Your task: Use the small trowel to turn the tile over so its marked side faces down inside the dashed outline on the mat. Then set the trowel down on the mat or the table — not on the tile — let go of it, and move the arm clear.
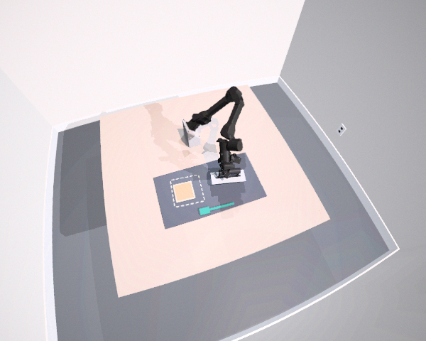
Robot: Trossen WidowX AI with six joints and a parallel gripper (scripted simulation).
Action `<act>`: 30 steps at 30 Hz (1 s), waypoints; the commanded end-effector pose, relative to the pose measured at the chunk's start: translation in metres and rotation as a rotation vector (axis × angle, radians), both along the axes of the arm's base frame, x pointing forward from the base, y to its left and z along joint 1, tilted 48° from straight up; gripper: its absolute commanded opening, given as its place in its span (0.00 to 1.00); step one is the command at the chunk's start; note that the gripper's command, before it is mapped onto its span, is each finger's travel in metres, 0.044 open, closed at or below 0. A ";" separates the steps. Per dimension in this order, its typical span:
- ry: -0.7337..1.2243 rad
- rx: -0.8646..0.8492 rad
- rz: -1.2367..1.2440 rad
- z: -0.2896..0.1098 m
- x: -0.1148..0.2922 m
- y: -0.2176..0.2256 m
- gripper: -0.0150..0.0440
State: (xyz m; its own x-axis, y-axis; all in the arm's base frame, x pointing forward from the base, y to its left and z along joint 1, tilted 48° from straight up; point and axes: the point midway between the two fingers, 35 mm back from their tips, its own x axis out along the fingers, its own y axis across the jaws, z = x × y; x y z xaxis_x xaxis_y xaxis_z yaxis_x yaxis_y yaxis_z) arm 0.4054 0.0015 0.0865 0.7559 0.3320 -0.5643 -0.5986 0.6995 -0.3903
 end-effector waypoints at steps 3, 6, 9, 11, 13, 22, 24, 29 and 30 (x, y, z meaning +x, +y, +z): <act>0.023 0.000 -0.045 0.022 0.008 0.026 0.25; 0.039 0.001 -0.061 0.030 0.009 0.040 0.25; 0.052 0.002 -0.078 0.039 0.009 0.054 0.25; 0.060 0.002 -0.090 0.044 0.008 0.063 0.25; 0.067 0.003 -0.101 0.050 0.007 0.072 0.25; 0.083 0.006 -0.151 0.077 -0.004 0.109 0.25; 0.083 0.007 -0.152 0.077 -0.004 0.110 0.25; 0.083 0.007 -0.152 0.077 -0.004 0.110 0.25; 0.084 0.007 -0.152 0.077 -0.004 0.111 0.25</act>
